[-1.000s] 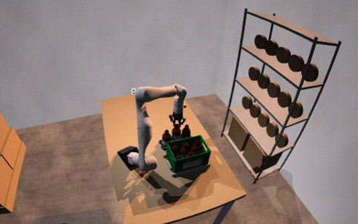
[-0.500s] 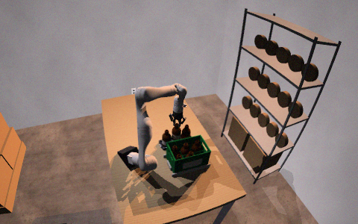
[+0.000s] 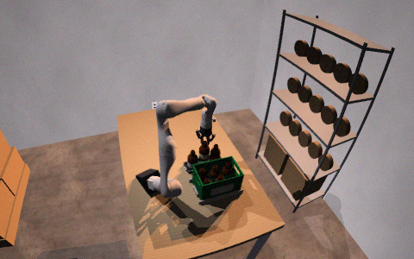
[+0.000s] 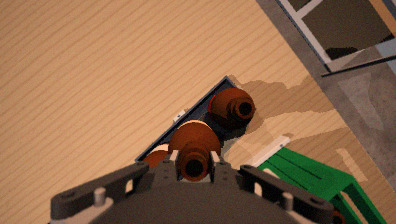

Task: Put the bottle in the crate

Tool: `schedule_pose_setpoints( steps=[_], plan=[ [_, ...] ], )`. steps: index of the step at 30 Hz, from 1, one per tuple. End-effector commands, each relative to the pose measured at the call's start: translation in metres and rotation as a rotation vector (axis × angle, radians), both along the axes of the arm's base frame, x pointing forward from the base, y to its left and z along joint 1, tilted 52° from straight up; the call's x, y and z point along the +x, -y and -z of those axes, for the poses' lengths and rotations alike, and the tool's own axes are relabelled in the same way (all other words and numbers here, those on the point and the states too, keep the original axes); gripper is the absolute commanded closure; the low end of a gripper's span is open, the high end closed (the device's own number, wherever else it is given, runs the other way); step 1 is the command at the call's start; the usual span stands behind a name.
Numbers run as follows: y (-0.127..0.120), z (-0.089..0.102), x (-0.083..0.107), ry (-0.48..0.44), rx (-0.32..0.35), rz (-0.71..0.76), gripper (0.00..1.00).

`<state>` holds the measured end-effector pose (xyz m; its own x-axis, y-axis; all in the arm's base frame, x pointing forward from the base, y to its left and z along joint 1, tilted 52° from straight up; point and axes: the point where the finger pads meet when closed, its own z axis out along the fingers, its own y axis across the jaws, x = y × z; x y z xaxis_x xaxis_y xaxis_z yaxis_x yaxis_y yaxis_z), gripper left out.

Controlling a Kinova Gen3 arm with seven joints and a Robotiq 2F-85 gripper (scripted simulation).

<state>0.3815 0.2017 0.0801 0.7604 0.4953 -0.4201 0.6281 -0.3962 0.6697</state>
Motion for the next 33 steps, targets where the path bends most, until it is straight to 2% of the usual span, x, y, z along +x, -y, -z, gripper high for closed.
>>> schedule_pose_setpoints(
  steps=[1, 33],
  plan=[
    [-0.004, -0.005, 0.001, 0.007, 0.000, -0.004, 1.00],
    [-0.023, -0.020, -0.002, 0.007, 0.000, -0.004, 1.00]
  ],
)
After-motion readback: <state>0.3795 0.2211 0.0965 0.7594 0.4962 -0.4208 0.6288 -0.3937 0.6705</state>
